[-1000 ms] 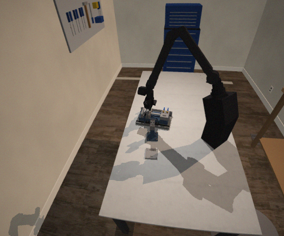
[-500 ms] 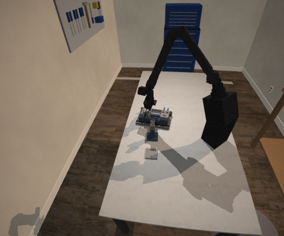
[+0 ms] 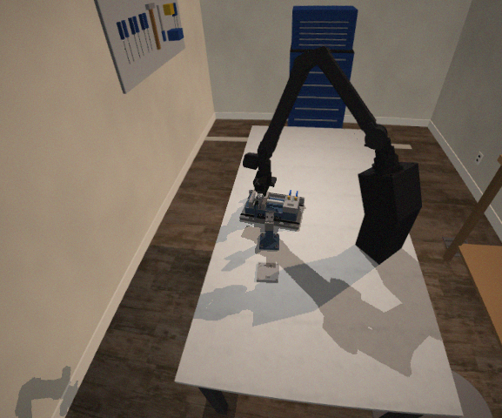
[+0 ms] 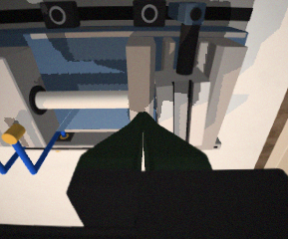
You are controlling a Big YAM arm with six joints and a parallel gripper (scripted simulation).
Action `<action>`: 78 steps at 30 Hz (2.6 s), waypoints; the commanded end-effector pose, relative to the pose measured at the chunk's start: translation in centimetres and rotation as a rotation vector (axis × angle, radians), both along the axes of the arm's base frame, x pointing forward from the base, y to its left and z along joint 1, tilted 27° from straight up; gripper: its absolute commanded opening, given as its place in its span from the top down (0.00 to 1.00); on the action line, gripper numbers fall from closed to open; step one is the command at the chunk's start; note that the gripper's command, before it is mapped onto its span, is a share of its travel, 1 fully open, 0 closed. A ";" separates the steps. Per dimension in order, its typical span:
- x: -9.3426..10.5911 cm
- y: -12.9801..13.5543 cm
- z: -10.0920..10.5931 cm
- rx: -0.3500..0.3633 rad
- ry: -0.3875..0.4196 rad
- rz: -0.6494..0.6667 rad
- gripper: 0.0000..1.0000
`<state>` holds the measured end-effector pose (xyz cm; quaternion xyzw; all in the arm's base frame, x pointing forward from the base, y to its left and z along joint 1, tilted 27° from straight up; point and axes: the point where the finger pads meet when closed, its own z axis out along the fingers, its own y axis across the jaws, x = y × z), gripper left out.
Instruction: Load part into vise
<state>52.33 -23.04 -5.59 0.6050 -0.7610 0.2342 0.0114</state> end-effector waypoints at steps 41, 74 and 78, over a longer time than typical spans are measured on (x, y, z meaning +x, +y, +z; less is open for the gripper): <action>1.8 0.2 0.0 0.004 0.005 0.011 1.00; 2.4 0.0 0.2 0.004 -0.002 0.004 1.00; 2.4 0.0 0.2 0.004 0.000 0.004 1.00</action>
